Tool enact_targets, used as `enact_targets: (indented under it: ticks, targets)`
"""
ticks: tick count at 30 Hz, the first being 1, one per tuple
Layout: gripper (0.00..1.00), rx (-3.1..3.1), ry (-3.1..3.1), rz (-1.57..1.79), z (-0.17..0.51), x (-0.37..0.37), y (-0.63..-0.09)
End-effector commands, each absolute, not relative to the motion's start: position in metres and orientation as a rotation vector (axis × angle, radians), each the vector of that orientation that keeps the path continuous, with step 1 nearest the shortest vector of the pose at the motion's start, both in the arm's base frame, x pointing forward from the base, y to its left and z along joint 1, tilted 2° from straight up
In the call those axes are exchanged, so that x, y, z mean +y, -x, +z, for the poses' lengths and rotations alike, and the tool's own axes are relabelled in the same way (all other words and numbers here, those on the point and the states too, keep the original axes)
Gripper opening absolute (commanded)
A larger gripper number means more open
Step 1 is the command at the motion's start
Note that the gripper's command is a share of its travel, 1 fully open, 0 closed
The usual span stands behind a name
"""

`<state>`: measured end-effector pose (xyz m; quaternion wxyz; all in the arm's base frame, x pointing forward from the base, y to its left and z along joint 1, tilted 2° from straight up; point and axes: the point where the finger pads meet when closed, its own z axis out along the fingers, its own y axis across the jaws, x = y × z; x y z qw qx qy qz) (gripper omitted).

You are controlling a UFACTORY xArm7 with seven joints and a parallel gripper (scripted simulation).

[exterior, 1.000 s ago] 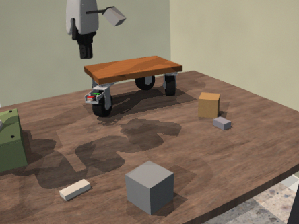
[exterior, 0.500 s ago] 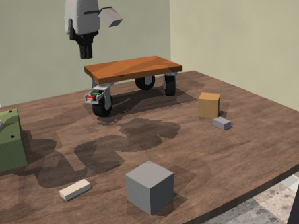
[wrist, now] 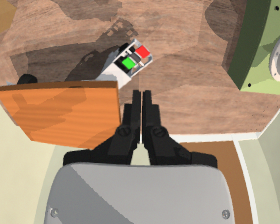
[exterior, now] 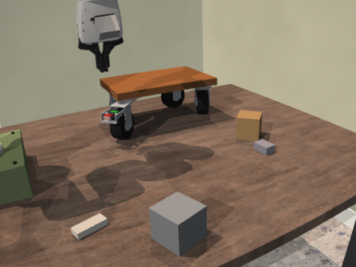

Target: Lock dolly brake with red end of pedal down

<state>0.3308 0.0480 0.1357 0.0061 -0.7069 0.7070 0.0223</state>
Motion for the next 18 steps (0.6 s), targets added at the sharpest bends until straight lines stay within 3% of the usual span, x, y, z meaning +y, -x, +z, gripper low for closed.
enact_targets:
  ticks: [1, 18]
  targets:
    - [0.00, 2.508, 1.891, 0.052, 0.132, 0.049, -0.332]
    - [0.00, 3.025, 0.794, 0.074, 0.112, 0.047, -0.331]
